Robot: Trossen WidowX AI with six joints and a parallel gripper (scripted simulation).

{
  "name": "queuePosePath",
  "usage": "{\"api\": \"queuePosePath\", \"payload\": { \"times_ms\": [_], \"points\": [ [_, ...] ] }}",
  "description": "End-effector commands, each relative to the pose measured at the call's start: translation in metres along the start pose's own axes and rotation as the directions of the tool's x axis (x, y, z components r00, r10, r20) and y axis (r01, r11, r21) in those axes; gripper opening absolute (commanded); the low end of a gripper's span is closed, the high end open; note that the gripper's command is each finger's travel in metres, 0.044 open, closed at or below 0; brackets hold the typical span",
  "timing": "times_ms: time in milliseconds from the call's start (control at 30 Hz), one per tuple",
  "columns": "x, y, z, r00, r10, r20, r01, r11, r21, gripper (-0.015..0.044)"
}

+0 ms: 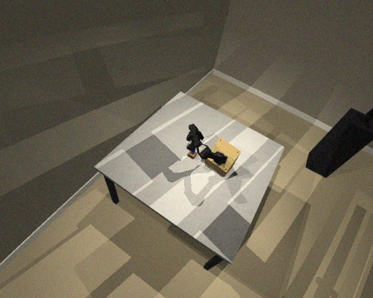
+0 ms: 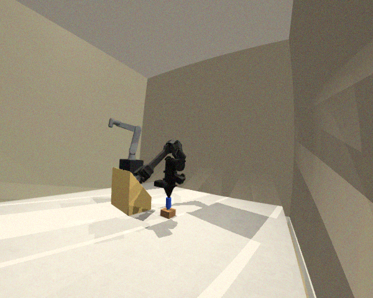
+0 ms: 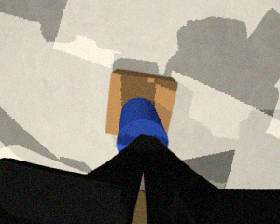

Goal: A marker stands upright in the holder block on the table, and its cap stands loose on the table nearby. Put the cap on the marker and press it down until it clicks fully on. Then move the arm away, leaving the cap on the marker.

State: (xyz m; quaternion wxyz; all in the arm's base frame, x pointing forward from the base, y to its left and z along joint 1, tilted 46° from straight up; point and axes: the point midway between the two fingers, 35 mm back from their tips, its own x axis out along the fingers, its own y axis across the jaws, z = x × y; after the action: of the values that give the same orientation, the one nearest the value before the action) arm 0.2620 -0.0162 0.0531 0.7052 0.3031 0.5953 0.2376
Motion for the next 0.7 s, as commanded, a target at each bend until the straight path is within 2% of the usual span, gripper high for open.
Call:
{"api": "queuePosePath", "payload": {
  "times_ms": [0,167,333,667],
  "points": [
    [-0.010,-0.001,0.002,1.000,-0.003,0.001,0.003,1.000,-0.002,0.0000],
    [-0.080,-0.002,0.002,1.000,-0.005,-0.001,0.005,1.000,0.000,0.0000],
    [-0.090,-0.001,0.001,1.000,-0.003,-0.002,0.003,1.000,0.000,0.0000],
    [-0.090,-0.001,0.001,1.000,-0.003,-0.002,0.003,1.000,0.000,0.0263]
  ]
}}
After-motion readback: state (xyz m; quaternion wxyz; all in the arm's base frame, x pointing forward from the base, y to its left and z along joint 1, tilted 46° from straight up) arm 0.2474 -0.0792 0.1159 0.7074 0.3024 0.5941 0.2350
